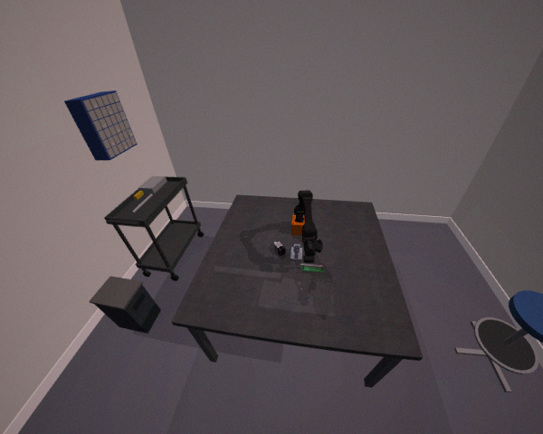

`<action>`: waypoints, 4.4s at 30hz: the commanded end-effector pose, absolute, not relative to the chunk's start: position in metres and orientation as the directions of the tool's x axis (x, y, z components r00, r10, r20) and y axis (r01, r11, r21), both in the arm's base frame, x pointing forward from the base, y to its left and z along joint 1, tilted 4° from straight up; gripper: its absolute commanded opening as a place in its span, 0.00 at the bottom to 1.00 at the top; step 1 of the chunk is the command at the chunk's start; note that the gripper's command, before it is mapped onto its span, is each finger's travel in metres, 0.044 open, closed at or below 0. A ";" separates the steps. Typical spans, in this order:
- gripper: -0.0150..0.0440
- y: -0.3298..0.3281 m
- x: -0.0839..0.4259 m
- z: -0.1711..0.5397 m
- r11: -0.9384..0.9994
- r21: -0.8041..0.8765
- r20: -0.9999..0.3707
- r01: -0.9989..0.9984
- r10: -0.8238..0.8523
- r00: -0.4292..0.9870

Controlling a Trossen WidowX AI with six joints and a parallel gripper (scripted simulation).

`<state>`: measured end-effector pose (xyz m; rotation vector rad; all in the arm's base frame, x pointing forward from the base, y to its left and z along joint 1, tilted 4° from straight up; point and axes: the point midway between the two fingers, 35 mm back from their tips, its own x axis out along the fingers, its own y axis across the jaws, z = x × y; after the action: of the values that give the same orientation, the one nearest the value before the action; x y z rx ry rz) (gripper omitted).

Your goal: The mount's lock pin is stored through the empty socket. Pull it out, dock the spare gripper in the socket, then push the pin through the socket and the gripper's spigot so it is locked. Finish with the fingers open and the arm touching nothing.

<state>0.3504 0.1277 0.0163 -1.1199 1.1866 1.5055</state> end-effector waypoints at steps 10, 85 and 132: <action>1.00 0.127 0.349 0.040 -0.145 0.193 -0.972 -0.970 0.104 -0.209; 1.00 -0.092 0.267 -0.050 0.678 0.020 -0.999 -0.734 -0.013 -0.040; 0.25 -0.092 0.266 -0.016 0.678 0.020 -0.999 -0.734 -0.013 -0.039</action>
<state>0.2628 -0.0900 -0.0242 -0.6395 1.5188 0.6640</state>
